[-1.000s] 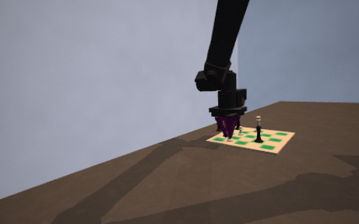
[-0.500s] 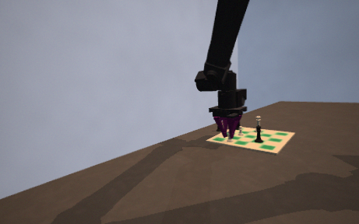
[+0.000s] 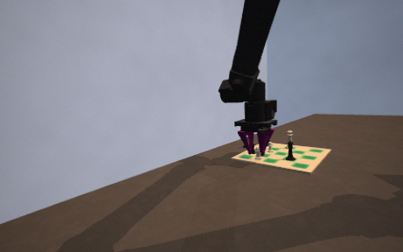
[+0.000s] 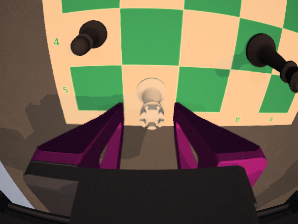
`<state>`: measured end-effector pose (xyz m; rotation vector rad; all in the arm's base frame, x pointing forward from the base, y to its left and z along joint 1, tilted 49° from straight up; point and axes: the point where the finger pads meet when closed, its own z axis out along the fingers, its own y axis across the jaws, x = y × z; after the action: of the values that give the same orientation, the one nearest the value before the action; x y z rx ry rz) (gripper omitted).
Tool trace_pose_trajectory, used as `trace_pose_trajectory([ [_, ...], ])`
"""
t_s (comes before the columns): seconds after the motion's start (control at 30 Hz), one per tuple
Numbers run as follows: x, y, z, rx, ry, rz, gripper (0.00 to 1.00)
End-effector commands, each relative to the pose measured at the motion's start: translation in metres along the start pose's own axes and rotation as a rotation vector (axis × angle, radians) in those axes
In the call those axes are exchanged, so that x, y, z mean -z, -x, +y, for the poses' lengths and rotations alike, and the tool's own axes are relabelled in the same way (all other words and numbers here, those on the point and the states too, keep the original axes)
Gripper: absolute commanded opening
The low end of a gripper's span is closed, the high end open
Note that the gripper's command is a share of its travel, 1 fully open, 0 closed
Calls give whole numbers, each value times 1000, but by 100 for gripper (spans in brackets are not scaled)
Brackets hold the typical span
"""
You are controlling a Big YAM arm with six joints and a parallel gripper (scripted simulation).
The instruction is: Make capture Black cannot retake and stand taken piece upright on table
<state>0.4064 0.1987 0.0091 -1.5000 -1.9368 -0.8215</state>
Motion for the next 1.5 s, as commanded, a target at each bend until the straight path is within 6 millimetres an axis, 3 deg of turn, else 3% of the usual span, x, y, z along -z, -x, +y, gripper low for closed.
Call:
trace_pose_trajectory([
  [0.0, 8, -8, 14, 45, 27, -6, 36],
  [0.1, 12, -8, 14, 40, 29, -7, 36],
  [0.6, 84, -4, 20, 35, 54, -11, 36],
  [0.67, 84, -4, 20, 35, 54, -11, 36],
  [0.83, 106, -4, 20, 36, 54, -15, 36],
  [0.93, 112, -4, 20, 37, 54, -17, 36],
  [1.07, 99, -11, 13, 46, 20, -9, 36],
  [1.1, 101, -9, 13, 40, 24, -10, 100],
  [1.47, 102, -8, 14, 47, 31, -12, 100],
])
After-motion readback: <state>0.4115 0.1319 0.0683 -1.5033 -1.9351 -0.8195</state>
